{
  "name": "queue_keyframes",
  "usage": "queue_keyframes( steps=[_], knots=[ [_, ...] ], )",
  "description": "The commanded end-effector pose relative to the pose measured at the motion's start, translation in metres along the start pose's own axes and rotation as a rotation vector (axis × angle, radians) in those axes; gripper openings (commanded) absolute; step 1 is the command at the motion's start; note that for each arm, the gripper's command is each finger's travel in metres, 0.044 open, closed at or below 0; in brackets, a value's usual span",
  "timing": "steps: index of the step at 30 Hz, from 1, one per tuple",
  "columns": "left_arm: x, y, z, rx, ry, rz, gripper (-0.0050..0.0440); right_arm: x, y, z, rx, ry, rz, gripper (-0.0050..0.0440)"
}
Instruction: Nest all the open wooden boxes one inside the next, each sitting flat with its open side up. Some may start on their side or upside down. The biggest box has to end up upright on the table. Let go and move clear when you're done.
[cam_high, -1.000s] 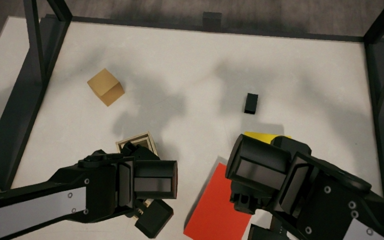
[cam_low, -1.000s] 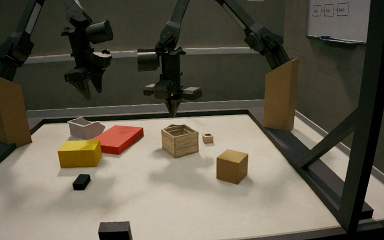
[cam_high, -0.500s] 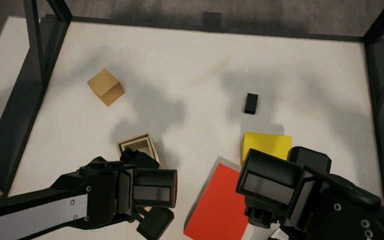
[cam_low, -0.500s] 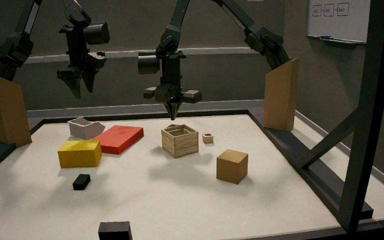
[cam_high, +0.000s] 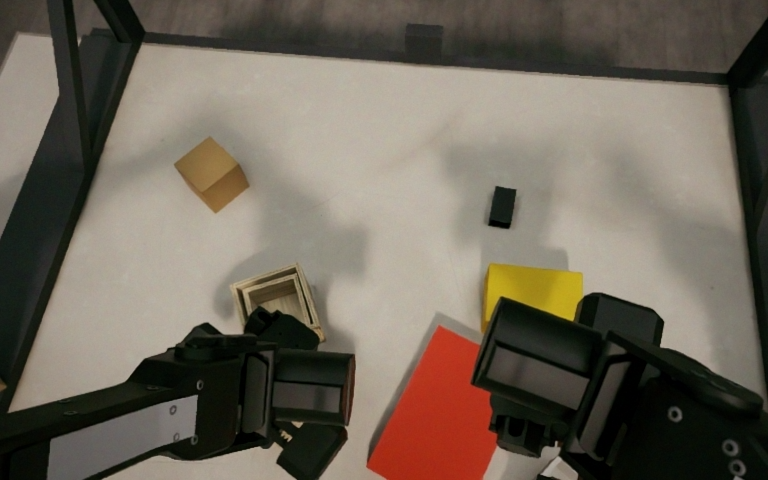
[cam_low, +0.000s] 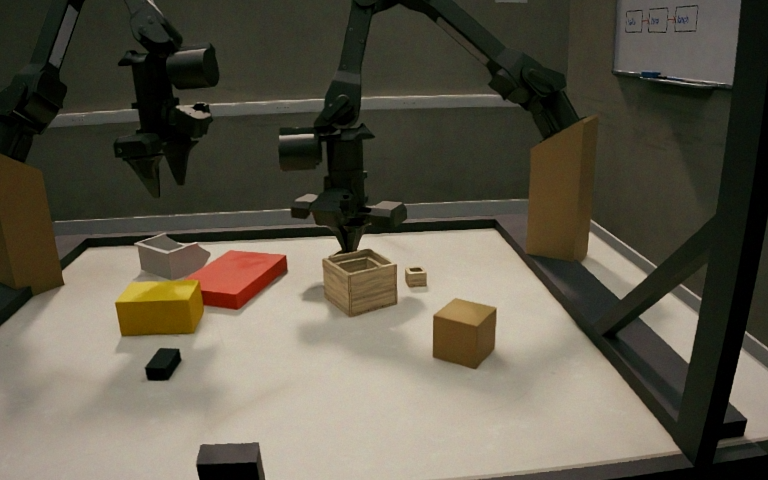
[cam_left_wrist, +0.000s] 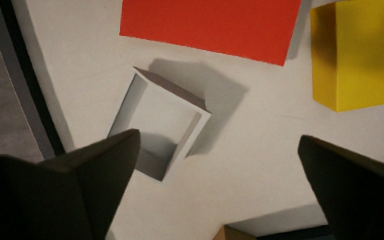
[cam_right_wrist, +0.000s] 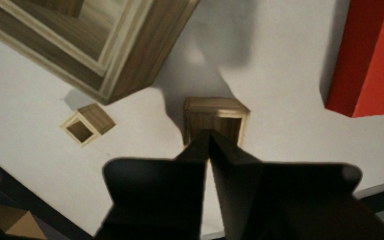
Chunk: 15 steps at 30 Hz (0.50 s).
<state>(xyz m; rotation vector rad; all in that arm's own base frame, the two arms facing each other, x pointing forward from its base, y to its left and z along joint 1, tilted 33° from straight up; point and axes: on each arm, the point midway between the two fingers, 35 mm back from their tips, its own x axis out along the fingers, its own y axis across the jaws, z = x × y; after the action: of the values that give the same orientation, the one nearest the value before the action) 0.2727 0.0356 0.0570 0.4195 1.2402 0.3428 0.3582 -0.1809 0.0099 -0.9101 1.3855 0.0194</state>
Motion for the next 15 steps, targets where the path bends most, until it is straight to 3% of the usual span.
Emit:
queue_keyframes(
  steps=[1,3,4,10,15],
  knots=[
    [-0.0038,0.0029,0.0026,-0.014,-0.015,-0.002,0.04,0.0003,-0.0095,0.0029,0.009,-0.012,-0.02,-0.005],
    [-0.0038,0.0029,0.0026,-0.014,-0.015,-0.002,0.04,0.0012,-0.0101,0.0032,0.01,-0.013,-0.021,-0.005],
    [-0.0038,0.0029,0.0026,-0.014,-0.015,-0.002,0.04,0.0011,-0.0101,0.0033,0.01,-0.013,-0.021,0.0024],
    [-0.0038,0.0029,0.0026,-0.014,-0.015,-0.002,0.04,-0.0024,-0.0101,0.003,0.012,-0.015,-0.025,0.0168],
    [-0.0038,0.0029,0.0026,-0.014,-0.015,-0.002,0.04,-0.0024,-0.0101,0.003,0.012,-0.015,-0.025,0.0184]
  ],
)
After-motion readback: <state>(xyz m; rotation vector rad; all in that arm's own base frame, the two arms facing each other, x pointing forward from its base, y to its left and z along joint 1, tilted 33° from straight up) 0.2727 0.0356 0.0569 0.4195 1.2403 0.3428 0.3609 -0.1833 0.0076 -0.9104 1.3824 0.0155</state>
